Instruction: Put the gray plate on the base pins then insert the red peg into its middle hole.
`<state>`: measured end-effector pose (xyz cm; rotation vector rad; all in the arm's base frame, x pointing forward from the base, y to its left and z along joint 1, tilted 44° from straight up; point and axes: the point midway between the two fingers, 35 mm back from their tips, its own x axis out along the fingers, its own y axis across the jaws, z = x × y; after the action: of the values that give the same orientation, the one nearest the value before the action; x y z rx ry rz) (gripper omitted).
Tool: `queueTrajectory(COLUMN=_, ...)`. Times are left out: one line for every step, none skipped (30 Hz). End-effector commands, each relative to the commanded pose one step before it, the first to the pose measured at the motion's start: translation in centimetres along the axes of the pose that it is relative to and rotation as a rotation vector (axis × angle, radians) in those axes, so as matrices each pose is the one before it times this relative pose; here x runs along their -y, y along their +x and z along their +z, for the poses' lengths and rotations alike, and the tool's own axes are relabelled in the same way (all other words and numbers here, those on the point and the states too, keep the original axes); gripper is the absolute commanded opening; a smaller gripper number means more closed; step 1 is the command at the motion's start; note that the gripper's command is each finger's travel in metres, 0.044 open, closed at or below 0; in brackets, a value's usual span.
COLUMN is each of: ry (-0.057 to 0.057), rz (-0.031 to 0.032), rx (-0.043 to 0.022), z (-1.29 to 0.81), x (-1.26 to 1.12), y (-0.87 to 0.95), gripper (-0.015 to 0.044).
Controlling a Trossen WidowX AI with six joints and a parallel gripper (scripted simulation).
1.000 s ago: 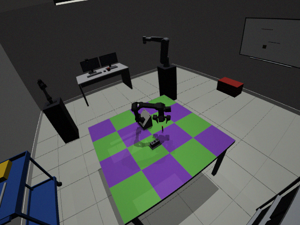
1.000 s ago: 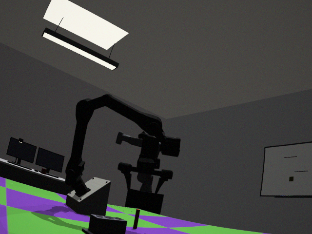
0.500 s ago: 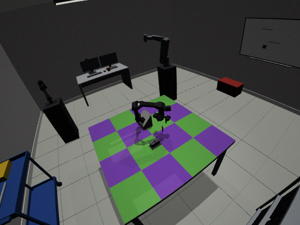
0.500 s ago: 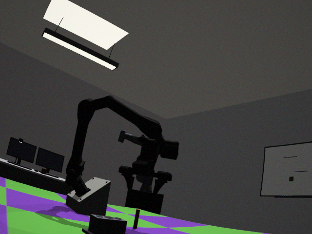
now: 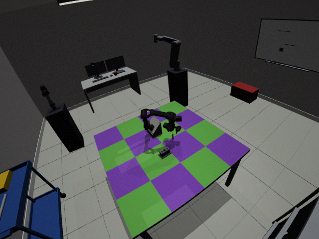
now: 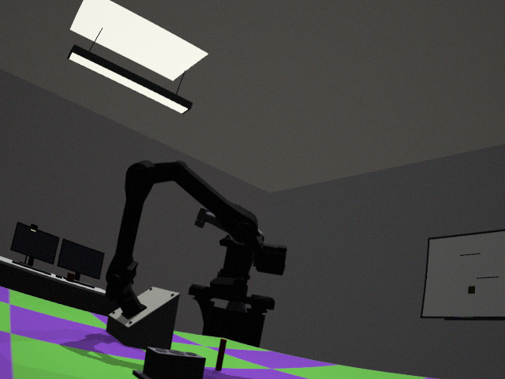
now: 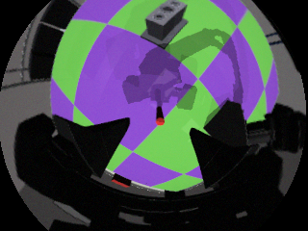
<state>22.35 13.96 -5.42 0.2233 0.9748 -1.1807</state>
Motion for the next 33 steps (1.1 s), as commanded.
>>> queueTrajectory(ry=-0.0040, rz=0.00325, rx=0.00363, z=-0.008, x=-0.071, y=0.687, gripper=0.0440)
queueTrajectory(ry=0.0000, rz=0.00004, rx=0.00000, z=-0.002, x=-0.012, y=0.162, gripper=0.0440)
queueTrajectory(ry=0.0000, rz=0.00003, rx=0.00001, z=-0.002, x=-0.011, y=0.161, gripper=0.0440)
queueTrajectory(ry=0.0000, rz=0.00003, rx=0.00001, z=-0.002, x=-0.010, y=0.161, gripper=0.0440)
queueTrajectory(ry=0.0000, rz=0.00003, rx=0.00002, z=-0.002, x=-0.009, y=0.161, gripper=0.0440)
queueTrajectory(ry=0.0000, rz=0.00003, rx=0.00002, z=-0.003, x=-0.010, y=0.166, gripper=0.0440)
queueTrajectory(ry=0.0000, rz=0.00002, rx=0.00002, z=-0.003, x=-0.009, y=0.166, gripper=0.0440)
queueTrajectory(ry=0.0000, rz=0.00002, rx=0.00003, z=-0.003, x=-0.008, y=0.166, gripper=0.0440)
queueTrajectory(ry=0.0000, rz=0.00001, rx=0.00003, z=-0.003, x=-0.007, y=0.166, gripper=0.0440)
queueTrajectory(ry=0.0000, rz=0.00001, rx=0.00004, z=-0.003, x=-0.005, y=0.166, gripper=0.0440)
queueTrajectory(ry=0.0000, rz=0.00001, rx=0.00004, z=-0.002, x=-0.004, y=0.166, gripper=0.0440)
queueTrajectory(ry=0.0000, rz=0.00000, rx=0.00005, z=-0.002, x=-0.003, y=0.165, gripper=0.0440)
queueTrajectory(ry=0.0000, rz=0.00000, rx=0.00005, z=-0.002, x=-0.002, y=0.165, gripper=0.0440)
queueTrajectory(ry=0.0000, rz=-0.00001, rx=0.00006, z=-0.002, x=-0.001, y=0.165, gripper=0.0440)
queueTrajectory(ry=0.0000, rz=-0.00001, rx=0.00006, z=-0.002, x=0.000, y=0.164, gripper=0.0440)
queueTrajectory(ry=0.0000, rz=-0.00001, rx=0.00007, z=-0.002, x=0.001, y=0.164, gripper=0.0440)
queueTrajectory(ry=0.0000, rz=-0.00002, rx=0.00007, z=-0.002, x=0.002, y=0.164, gripper=0.0440)
queueTrajectory(ry=0.0000, rz=-0.00002, rx=0.00007, z=-0.001, x=0.003, y=0.164, gripper=0.0440)
queueTrajectory(ry=0.0000, rz=-0.00003, rx=0.00008, z=-0.001, x=0.004, y=0.164, gripper=0.0440)
queueTrajectory(ry=0.0000, rz=-0.00003, rx=0.00008, z=-0.001, x=0.005, y=0.163, gripper=0.0440)
queueTrajectory(ry=0.0000, rz=-0.00003, rx=0.00009, z=-0.001, x=0.006, y=0.163, gripper=0.0440)
queueTrajectory(ry=0.0000, rz=-0.00004, rx=0.00009, z=-0.001, x=0.007, y=0.163, gripper=0.0440)
queueTrajectory(ry=0.0000, rz=-0.00004, rx=0.00010, z=-0.001, x=0.008, y=0.162, gripper=0.0440)
queueTrajectory(ry=0.0000, rz=-0.00005, rx=0.00010, z=-0.001, x=0.009, y=0.162, gripper=0.0440)
queueTrajectory(ry=0.0000, rz=-0.00005, rx=0.00011, z=0.000, x=0.010, y=0.162, gripper=0.0440)
queueTrajectory(ry=0.0000, rz=-0.00006, rx=0.00011, z=0.000, x=0.011, y=0.162, gripper=0.0440)
queueTrajectory(ry=0.0000, rz=-0.00006, rx=0.00012, z=0.000, x=0.012, y=0.162, gripper=0.0440)
queueTrajectory(ry=0.0000, rz=-0.00007, rx=0.00012, z=0.000, x=0.013, y=0.161, gripper=0.0440)
queueTrajectory(ry=0.0000, rz=-0.00007, rx=0.00012, z=0.000, x=0.014, y=0.161, gripper=0.0440)
queueTrajectory(ry=0.0000, rz=-0.00006, rx=0.00010, z=0.000, x=0.012, y=0.129, gripper=0.0440)
queueTrajectory(ry=0.0000, rz=-0.00004, rx=0.00006, z=0.000, x=0.008, y=0.077, gripper=0.0440)
queueTrajectory(ry=0.0000, rz=-0.00001, rx=0.00002, z=0.000, x=0.003, y=0.026, gripper=0.0440)
queueTrajectory(ry=0.0000, rz=0.00000, rx=0.00000, z=0.000, x=0.000, y=0.000, gripper=0.0414)
